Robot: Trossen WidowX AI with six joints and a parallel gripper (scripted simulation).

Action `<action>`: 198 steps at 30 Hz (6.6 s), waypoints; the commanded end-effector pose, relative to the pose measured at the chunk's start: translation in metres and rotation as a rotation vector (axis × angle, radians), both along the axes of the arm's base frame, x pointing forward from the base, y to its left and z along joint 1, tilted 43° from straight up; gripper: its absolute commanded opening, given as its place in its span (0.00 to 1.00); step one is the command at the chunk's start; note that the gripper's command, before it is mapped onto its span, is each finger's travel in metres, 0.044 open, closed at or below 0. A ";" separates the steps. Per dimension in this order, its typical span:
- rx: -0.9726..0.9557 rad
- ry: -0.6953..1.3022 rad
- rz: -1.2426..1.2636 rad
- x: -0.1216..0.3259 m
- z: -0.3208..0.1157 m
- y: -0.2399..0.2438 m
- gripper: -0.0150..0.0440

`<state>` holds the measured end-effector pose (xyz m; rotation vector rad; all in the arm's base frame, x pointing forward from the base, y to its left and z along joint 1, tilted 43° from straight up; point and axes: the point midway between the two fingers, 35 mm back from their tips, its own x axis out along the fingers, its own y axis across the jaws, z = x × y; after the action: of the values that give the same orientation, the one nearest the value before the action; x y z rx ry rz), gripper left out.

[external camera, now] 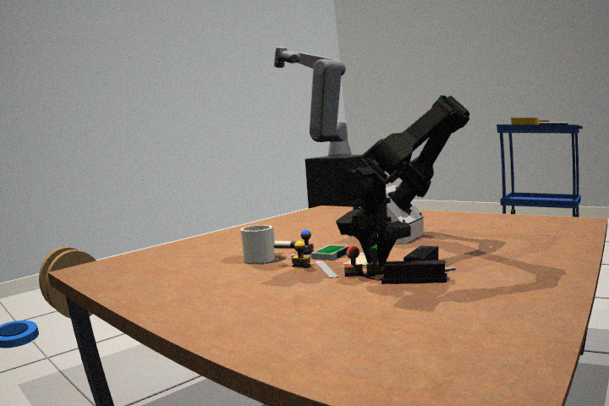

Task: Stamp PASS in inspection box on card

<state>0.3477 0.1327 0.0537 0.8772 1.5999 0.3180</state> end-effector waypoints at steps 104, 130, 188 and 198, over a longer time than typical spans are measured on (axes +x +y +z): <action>-0.005 -0.001 -0.001 0.002 0.011 -0.012 0.25; -0.008 -0.001 -0.002 0.002 0.019 -0.021 0.25; -0.012 -0.001 -0.003 0.001 0.039 -0.041 0.25; -0.013 0.000 -0.003 0.001 0.043 -0.045 0.25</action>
<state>0.3470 0.0893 0.0937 0.8785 1.6060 0.3018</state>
